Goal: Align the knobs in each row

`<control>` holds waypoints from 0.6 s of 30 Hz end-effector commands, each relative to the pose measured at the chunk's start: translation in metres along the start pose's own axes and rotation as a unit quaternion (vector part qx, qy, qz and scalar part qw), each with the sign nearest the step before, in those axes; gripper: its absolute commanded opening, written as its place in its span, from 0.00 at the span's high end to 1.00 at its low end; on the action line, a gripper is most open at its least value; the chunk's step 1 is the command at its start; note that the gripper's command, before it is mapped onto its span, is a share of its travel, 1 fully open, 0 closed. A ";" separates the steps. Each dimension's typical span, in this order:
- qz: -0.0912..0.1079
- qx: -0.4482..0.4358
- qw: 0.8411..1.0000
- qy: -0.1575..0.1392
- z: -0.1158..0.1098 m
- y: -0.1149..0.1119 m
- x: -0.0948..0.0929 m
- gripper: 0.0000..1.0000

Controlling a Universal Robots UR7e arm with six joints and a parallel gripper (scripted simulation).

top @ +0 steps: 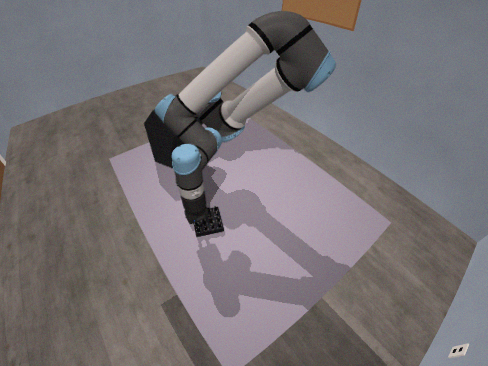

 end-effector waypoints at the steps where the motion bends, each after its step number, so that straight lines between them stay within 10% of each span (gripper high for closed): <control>1: 0.000 0.000 1.000 0.000 0.000 0.000 0.000 0.54; 18: 0.000 0.000 1.000 0.000 0.000 0.000 -0.004 0.54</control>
Point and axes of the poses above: the point where the finger pads meet when closed, its own x axis back along the fingers, its own y axis across the jaws, z = x × y, the point moved 2 cm from there along x, back along the fingers, and after that the axes turned 11 degrees about -x, right-handed, at the moved point
